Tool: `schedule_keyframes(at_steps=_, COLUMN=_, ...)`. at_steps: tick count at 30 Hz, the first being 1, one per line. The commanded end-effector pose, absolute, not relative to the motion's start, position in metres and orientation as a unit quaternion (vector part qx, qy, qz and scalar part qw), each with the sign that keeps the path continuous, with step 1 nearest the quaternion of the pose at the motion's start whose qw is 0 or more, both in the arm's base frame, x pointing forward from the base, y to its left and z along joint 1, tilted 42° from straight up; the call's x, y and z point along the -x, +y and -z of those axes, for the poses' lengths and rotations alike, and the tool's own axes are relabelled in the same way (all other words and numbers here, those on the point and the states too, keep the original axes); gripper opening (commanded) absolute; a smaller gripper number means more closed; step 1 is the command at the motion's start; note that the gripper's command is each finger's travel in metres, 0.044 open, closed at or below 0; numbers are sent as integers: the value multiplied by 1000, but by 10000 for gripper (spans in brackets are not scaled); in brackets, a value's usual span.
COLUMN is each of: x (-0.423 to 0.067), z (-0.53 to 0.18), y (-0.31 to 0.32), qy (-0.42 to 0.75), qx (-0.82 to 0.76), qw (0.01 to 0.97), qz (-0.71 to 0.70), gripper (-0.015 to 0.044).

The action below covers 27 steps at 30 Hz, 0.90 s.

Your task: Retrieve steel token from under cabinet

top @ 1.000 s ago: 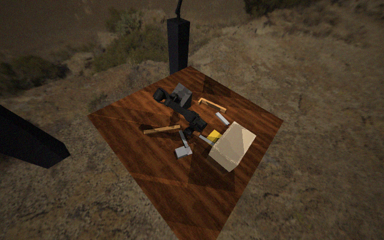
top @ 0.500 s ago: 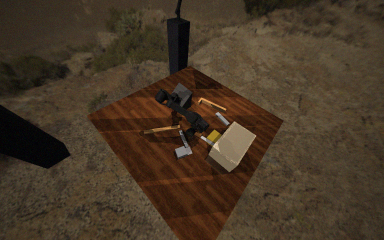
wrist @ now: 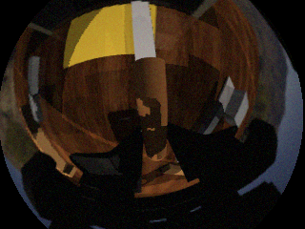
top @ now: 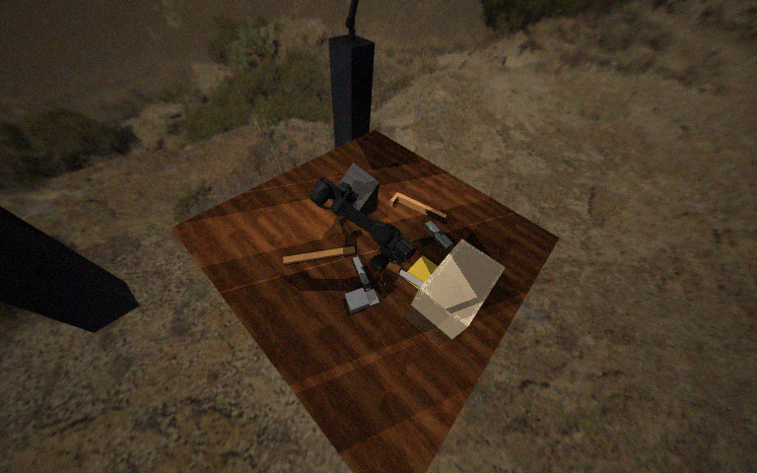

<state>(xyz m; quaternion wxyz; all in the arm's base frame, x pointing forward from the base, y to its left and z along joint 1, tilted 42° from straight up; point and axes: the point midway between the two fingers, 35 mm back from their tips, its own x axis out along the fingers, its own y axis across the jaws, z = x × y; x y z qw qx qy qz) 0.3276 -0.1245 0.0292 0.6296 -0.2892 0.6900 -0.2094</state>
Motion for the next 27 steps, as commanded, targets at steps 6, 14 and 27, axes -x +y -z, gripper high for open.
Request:
schedule_keyframes(at_steps=6, x=-340, z=-28, y=-124, qy=689, qx=288, qw=631, qz=211, gripper=0)
schedule_keyframes(at_steps=14, x=-348, z=-28, y=-123, qy=688, qx=288, qw=631, qz=211, gripper=0)
schedule_keyframes(at_steps=27, x=-360, z=-27, y=-122, qy=688, qx=288, qw=631, qz=212, gripper=0)
